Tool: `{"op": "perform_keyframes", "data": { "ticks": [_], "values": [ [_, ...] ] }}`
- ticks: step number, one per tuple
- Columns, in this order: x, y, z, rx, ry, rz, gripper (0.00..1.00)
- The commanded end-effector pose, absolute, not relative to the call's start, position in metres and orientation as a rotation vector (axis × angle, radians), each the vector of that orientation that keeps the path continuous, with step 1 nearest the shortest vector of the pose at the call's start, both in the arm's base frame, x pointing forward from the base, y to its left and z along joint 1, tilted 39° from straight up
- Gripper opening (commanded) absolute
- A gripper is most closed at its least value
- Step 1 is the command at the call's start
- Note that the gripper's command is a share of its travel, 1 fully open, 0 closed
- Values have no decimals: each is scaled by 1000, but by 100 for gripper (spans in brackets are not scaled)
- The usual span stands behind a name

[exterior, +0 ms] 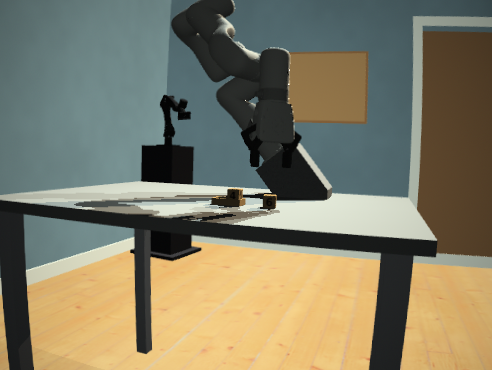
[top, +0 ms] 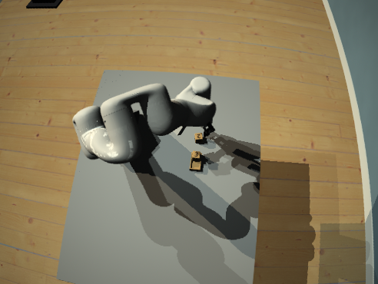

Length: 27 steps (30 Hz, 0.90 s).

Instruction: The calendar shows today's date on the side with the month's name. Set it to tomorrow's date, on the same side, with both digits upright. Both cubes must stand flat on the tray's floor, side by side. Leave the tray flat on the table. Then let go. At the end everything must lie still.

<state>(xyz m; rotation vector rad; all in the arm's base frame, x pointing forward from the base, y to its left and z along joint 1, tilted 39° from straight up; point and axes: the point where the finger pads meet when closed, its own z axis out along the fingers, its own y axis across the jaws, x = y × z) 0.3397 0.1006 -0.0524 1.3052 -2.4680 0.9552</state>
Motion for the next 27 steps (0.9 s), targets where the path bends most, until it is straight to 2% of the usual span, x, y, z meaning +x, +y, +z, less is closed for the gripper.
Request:
{"op": "perform_keyframes", "data": {
  "ticks": [1,27],
  "values": [
    [341,102,-52,1472,-2322,904,100],
    [340,101,-52,2122,-1483,655,100]
  ]
}}
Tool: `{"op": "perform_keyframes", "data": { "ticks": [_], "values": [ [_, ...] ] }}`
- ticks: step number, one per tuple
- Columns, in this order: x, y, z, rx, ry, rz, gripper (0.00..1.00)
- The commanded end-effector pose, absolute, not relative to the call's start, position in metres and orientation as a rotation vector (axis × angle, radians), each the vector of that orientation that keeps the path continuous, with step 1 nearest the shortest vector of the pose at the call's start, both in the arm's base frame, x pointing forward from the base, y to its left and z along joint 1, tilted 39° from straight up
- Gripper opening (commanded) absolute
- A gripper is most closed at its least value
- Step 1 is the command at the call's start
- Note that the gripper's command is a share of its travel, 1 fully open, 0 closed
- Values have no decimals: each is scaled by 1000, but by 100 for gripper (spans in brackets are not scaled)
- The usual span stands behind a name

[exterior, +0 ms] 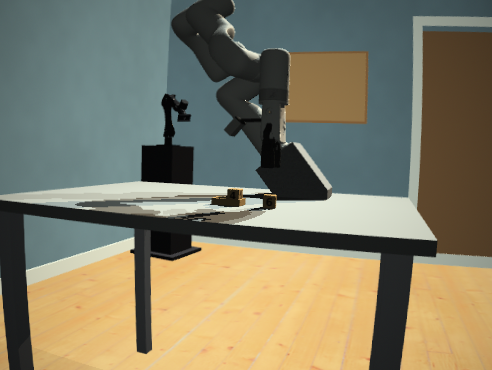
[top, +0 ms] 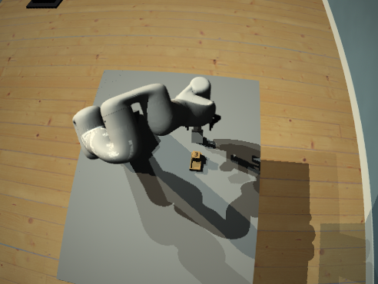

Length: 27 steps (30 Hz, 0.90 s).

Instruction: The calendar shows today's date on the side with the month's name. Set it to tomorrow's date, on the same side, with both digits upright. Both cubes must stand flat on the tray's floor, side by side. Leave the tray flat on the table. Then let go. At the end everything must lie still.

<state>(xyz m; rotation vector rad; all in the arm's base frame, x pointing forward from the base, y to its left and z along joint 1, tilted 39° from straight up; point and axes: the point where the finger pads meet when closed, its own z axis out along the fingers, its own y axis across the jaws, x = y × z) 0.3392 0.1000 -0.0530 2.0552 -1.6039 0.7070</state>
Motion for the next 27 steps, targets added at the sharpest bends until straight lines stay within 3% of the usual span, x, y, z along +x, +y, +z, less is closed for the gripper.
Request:
{"op": "perform_keyframes", "data": {
  "ticks": [1,27],
  "values": [
    [340,101,-52,2122,-1483,655,100],
    [340,101,-53,2444,-476,326,100]
  ]
}}
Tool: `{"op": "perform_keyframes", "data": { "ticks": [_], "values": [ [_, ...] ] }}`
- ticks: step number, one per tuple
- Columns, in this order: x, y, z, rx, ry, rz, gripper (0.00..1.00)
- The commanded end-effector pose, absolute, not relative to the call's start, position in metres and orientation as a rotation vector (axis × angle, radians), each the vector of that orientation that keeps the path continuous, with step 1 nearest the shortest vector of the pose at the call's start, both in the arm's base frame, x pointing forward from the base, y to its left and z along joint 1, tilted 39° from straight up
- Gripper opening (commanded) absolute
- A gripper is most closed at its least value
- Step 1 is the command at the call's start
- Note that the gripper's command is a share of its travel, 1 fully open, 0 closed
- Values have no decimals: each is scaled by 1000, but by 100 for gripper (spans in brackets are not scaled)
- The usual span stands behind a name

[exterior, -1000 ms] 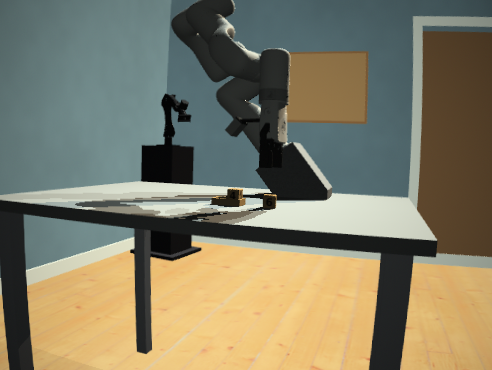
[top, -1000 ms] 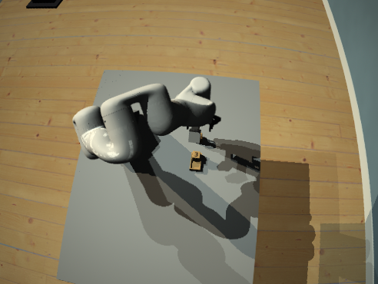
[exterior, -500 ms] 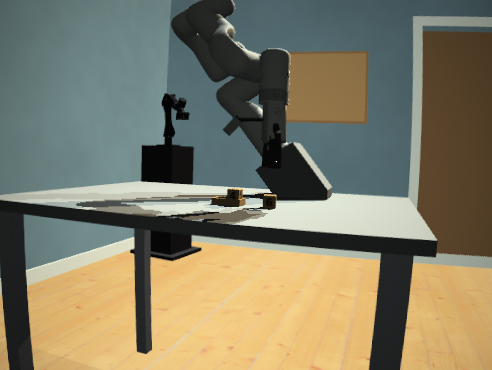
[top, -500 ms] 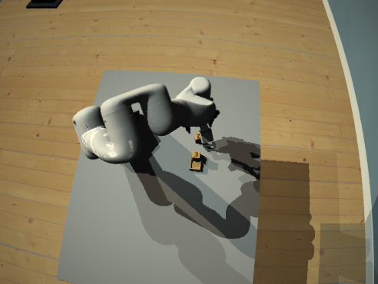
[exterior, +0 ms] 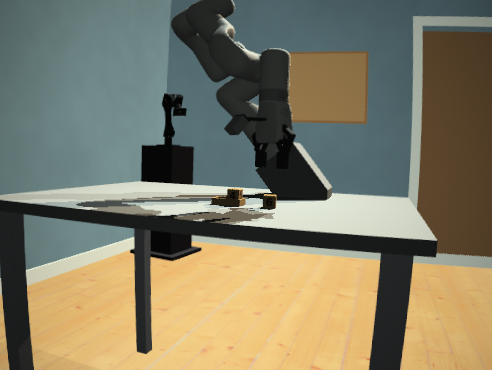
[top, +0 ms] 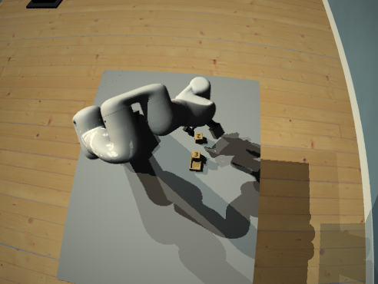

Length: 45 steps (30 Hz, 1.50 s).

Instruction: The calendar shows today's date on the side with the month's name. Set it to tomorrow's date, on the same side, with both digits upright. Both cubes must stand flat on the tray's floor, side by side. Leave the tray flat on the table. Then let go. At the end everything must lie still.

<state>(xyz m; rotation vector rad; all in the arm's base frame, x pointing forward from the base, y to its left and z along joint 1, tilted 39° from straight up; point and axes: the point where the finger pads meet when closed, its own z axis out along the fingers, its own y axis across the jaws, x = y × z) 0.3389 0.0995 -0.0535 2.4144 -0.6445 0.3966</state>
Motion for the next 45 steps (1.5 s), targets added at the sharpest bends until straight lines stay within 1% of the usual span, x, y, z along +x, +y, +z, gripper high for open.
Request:
{"op": "perform_keyframes", "data": {
  "ticks": [1,5,8,11,23,35,36,45],
  "values": [
    [340,101,-53,2449,-435,312,100],
    [340,101,-53,2463,-278,258,100],
    [340,101,-53,2464,-273,256,100],
    [340,101,-53,2470,-81,190,100],
    [339,100,-53,2438,342,41,100],
    [339,100,-53,2423,431,9,100],
    [339,100,-53,2423,431,9,49],
    [339,100,-53,2423,431,9,49]
  ]
}}
